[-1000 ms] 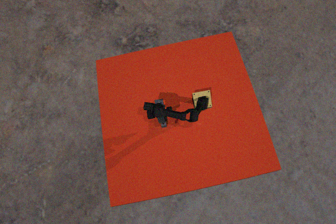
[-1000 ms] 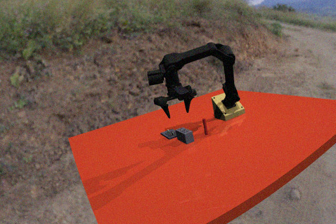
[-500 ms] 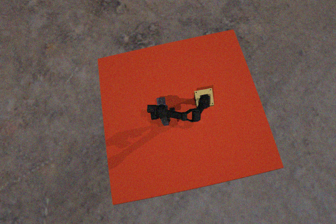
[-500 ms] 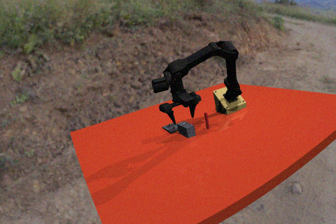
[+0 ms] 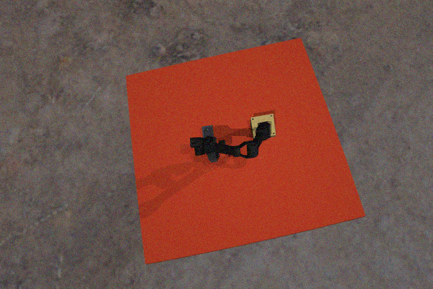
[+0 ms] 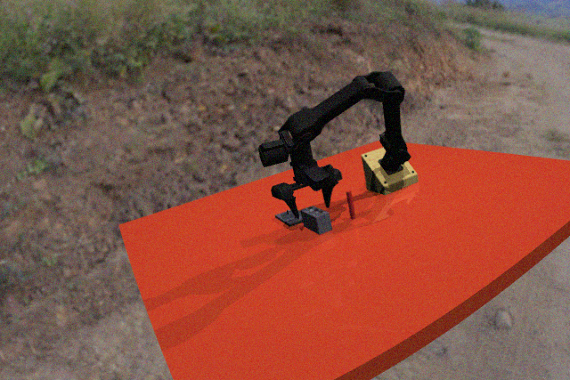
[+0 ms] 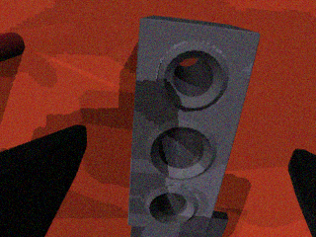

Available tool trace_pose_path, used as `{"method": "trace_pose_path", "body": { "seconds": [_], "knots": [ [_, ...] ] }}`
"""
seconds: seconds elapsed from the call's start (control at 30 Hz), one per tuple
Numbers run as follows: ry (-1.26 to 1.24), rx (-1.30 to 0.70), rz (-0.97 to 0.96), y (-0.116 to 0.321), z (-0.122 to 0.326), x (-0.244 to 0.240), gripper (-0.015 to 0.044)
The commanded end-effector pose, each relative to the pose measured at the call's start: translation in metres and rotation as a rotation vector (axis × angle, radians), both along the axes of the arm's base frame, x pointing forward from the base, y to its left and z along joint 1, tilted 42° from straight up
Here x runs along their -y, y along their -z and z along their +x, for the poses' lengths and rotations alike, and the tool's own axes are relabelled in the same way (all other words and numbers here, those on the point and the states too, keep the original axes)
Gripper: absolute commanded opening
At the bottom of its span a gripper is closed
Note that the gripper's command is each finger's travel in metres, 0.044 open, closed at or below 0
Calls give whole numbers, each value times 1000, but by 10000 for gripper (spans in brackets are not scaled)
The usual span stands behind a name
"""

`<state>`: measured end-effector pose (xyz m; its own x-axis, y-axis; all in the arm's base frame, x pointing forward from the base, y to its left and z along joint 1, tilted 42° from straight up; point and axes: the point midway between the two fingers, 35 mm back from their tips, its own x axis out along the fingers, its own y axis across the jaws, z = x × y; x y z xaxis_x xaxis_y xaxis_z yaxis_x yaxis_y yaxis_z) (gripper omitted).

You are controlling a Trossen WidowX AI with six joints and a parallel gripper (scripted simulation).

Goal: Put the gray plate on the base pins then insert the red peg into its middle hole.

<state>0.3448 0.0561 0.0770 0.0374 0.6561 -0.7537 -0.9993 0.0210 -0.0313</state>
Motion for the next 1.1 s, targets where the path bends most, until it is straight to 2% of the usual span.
{"method": "trace_pose_path", "body": {
  "seconds": [0.0,0.7,1.07],
  "knots": [
    [2,-8,7,7,-2,-6,440],
    [2,-8,10,29,-3,-27,440],
    [2,-8,10,29,-3,-27,151]
  ]
}}
